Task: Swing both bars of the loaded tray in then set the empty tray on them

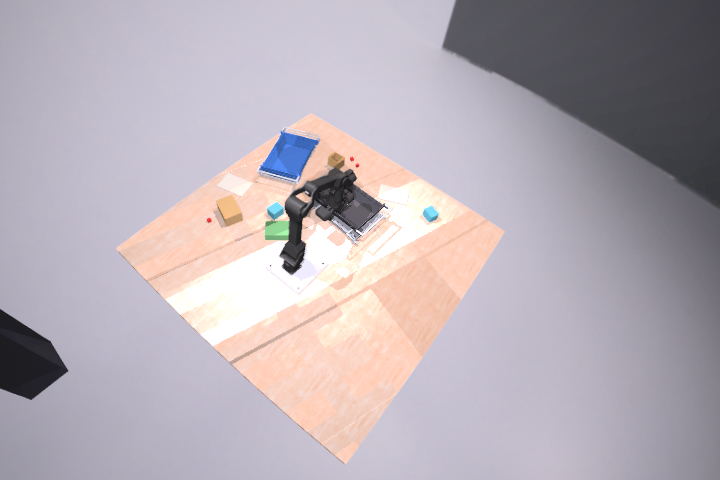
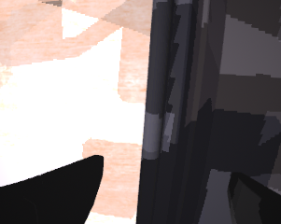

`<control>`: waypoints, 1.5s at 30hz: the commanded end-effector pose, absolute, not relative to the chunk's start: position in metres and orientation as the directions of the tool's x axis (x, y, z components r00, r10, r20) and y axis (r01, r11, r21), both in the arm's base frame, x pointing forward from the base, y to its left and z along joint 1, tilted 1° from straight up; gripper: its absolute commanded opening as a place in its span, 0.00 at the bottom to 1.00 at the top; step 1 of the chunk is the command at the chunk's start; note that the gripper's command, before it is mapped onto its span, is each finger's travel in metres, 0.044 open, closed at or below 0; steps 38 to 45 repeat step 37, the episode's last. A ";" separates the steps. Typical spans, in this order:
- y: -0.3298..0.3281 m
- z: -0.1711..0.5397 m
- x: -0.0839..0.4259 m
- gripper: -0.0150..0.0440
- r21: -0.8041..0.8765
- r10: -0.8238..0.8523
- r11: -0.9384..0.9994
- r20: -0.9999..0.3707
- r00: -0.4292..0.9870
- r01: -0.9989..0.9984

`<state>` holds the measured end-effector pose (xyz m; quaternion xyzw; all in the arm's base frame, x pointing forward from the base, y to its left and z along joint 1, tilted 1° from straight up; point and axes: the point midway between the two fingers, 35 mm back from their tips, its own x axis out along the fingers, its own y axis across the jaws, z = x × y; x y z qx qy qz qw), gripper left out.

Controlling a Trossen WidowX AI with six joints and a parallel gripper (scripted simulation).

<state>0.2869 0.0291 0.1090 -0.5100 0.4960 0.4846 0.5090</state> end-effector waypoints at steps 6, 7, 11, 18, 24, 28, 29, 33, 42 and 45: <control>0.029 0.108 0.286 0.95 -0.035 -0.015 0.014 -0.999 0.035 -0.999; 0.029 0.108 0.286 0.98 -0.035 -0.015 0.014 -0.999 0.035 -0.999; 0.029 0.109 0.287 1.00 -0.038 -0.013 0.010 -0.999 0.038 -0.999; 0.029 0.117 0.288 1.00 -0.038 -0.013 0.010 -0.999 0.038 -0.999; 0.030 0.144 0.291 1.00 -0.039 -0.013 0.011 -0.999 0.039 -0.999; 0.031 0.164 0.291 1.00 -0.040 -0.013 0.011 -0.999 0.040 -0.999; 0.031 0.169 0.291 1.00 -0.040 -0.013 0.012 -0.999 0.040 -0.999; 0.031 0.188 0.289 1.00 -0.040 -0.013 0.012 -0.999 0.040 -0.999; 0.031 0.207 0.286 1.00 -0.041 -0.014 0.013 -0.999 0.040 -0.999; 0.031 0.207 0.286 1.00 -0.041 -0.014 0.013 -0.999 0.040 -0.999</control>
